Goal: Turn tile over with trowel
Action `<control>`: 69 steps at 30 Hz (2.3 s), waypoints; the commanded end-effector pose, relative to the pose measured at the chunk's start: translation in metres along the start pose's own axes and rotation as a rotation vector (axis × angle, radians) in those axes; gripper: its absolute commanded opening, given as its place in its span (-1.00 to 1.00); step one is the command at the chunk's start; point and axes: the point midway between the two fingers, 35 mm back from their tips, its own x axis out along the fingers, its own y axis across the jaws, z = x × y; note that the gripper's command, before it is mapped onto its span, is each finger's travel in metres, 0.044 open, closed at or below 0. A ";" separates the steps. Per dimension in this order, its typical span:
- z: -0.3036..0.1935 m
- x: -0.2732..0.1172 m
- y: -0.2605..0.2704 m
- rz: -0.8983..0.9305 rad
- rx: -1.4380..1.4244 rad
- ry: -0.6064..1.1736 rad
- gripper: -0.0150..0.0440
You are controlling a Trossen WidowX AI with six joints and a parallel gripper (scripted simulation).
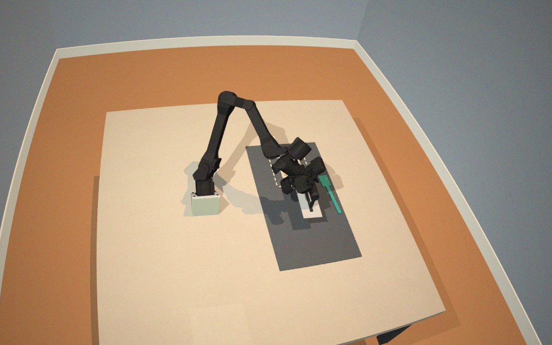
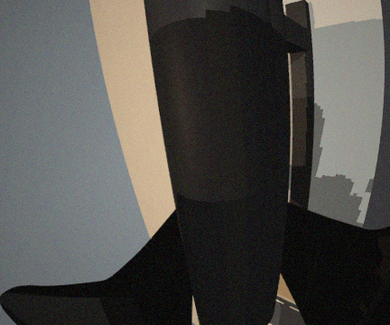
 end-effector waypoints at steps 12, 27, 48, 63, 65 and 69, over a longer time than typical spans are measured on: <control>0.058 0.030 0.010 -0.062 0.384 -0.291 -0.49; 0.112 0.045 0.002 -0.087 0.747 -0.643 -0.49; 0.170 0.035 -0.020 0.023 1.096 -1.242 -0.49; 0.175 0.036 -0.027 0.050 1.117 -1.315 -0.49; 0.175 0.038 -0.029 0.050 1.117 -1.315 -0.49; 0.175 0.043 -0.033 0.049 1.118 -1.314 -0.49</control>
